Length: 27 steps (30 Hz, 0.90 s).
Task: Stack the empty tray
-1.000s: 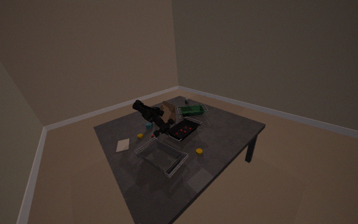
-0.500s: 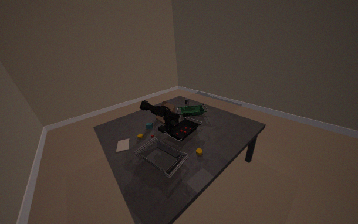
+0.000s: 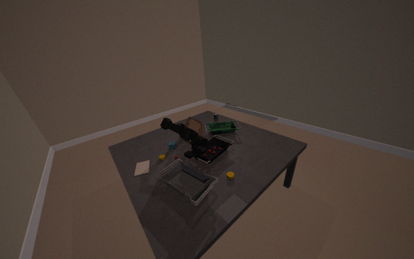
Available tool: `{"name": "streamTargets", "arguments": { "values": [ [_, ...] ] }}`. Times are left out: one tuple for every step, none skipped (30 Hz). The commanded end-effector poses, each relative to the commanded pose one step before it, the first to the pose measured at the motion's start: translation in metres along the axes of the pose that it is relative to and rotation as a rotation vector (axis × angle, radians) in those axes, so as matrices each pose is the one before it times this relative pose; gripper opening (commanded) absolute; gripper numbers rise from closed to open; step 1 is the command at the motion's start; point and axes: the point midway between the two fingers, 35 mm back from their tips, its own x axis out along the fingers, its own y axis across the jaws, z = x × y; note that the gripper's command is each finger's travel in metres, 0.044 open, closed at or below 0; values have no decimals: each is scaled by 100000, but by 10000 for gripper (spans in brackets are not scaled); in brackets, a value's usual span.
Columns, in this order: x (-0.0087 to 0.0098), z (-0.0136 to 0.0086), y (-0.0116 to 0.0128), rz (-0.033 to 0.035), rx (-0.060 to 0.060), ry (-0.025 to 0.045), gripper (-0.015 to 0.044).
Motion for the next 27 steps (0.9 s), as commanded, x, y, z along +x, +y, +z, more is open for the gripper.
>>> {"name": "streamTargets", "arguments": {
  "values": [
    [1063, -184, -237, -520, 166, -239, 82],
    [160, -17, -3, -26, 1, 5, 82],
    [53, -6, -1, -9, 0, 2, 82],
    [0, 0, 0, 0, 0, 0, 82],
    [-105, 5, 60, 18, -2, -2, 82],
    [-179, 8, 102, 28, -3, -3, 82],
    [-266, 10, 152, 37, -4, -3, 82],
    [-376, 9, 212, 41, -6, -2, 82],
    [-391, 3, 218, 28, -7, 2, 82],
    [-432, -3, 238, 15, -7, 5, 82],
    [-431, -10, 234, -2, -7, 8, 82],
    [-294, -6, 228, 2, -5, 5, 82],
    [-224, -3, 246, 8, -5, 3, 82],
    [-192, -1, 276, 12, -5, 3, 82],
    [-167, 0, 303, 14, -5, 2, 82],
    [-138, 0, 315, 14, -5, 2, 82],
    [-107, 0, 312, 13, -4, 2, 82],
    [-77, 0, 302, 12, -4, 1, 82],
    [-51, 0, 290, 11, -3, 1, 82],
    [-28, 0, 279, 10, -3, 1, 82],
    [-14, -1, 414, 12, -3, 1, 82],
    [18, -1, 323, 8, -2, 1, 82],
    [41, 0, 282, 7, -1, 0, 82],
    [70, 0, 300, 7, -1, 0, 82],
    [82, 0, 241, 5, -1, 0, 82],
    [138, 1, 317, 5, 0, 0, 82],
    [202, 1, 374, 5, 0, -1, 82]
  ]
}}
